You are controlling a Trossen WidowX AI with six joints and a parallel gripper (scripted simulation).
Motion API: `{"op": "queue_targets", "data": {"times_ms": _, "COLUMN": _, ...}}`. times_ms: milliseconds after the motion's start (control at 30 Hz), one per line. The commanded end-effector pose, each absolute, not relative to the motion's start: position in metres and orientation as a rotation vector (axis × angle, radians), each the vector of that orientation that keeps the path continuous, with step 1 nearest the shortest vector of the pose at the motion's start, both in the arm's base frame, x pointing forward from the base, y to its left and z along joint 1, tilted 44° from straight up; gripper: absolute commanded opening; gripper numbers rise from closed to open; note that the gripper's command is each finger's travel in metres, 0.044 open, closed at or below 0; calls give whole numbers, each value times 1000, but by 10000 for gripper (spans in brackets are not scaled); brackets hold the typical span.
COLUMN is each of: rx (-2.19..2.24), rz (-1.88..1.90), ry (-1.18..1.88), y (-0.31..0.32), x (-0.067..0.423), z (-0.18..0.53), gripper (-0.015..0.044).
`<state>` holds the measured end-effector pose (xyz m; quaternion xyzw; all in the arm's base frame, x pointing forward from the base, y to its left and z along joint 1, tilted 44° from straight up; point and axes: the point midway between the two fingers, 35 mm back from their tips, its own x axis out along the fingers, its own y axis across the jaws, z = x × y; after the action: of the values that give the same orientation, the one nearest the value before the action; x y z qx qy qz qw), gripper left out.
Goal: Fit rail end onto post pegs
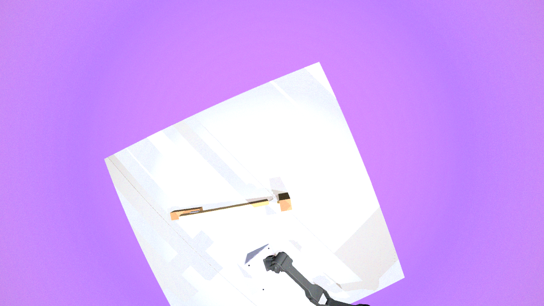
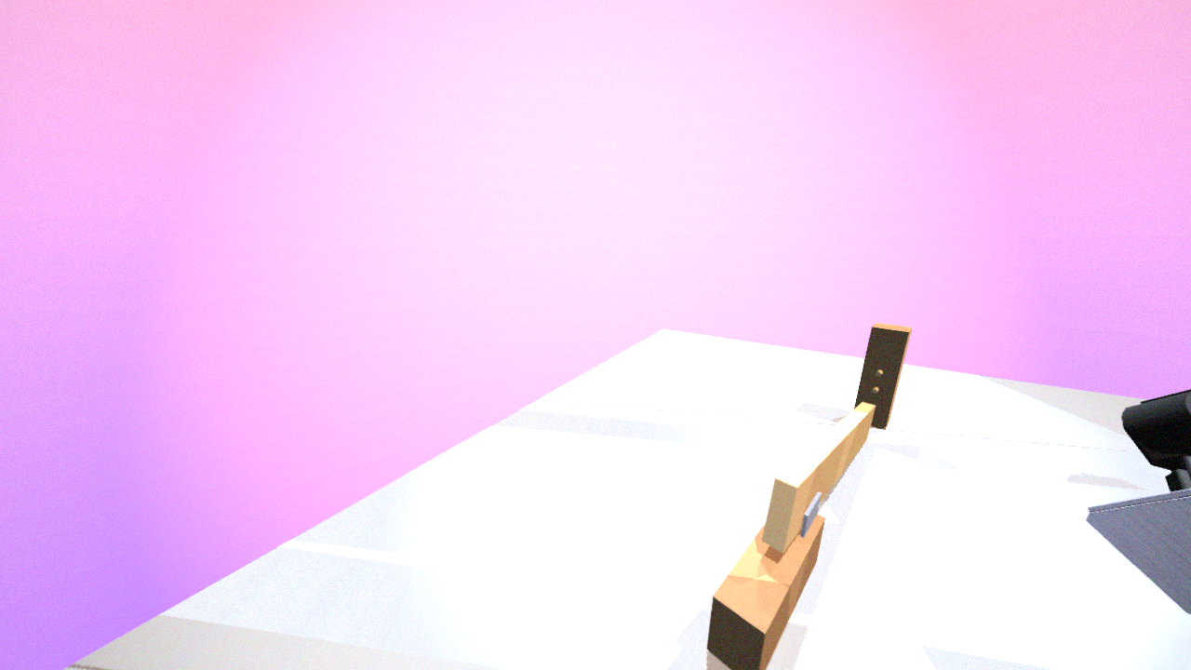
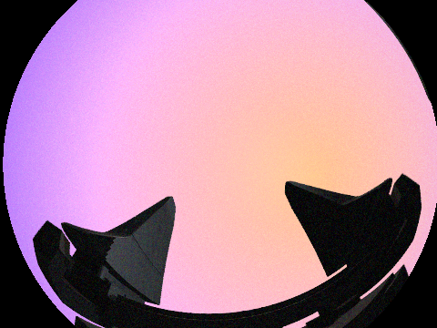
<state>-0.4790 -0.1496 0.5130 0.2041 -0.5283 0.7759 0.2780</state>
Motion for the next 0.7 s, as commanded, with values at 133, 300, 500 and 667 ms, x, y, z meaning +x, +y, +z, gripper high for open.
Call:
{"op": "queue_targets", "data": {"times_ms": 133, "rx": 680, "rz": 2021, "ry": -1351, "y": -144, "x": -435, "z": 557, "gripper": 440}}
{"op": "queue_targets", "data": {"times_ms": 300, "rx": 794, "rz": 1891, "ry": -1284, "y": -127, "x": -382, "z": 604, "gripper": 440}}
{"op": "queue_targets", "data": {"times_ms": 500, "rx": 863, "rz": 1682, "ry": -1168, "y": -87, "x": -304, "z": 654, "gripper": 440}}
{"op": "queue_targets", "data": {"times_ms": 667, "rx": 893, "rz": 1524, "ry": -1073, "y": -58, "x": -240, "z": 680, "gripper": 440}}
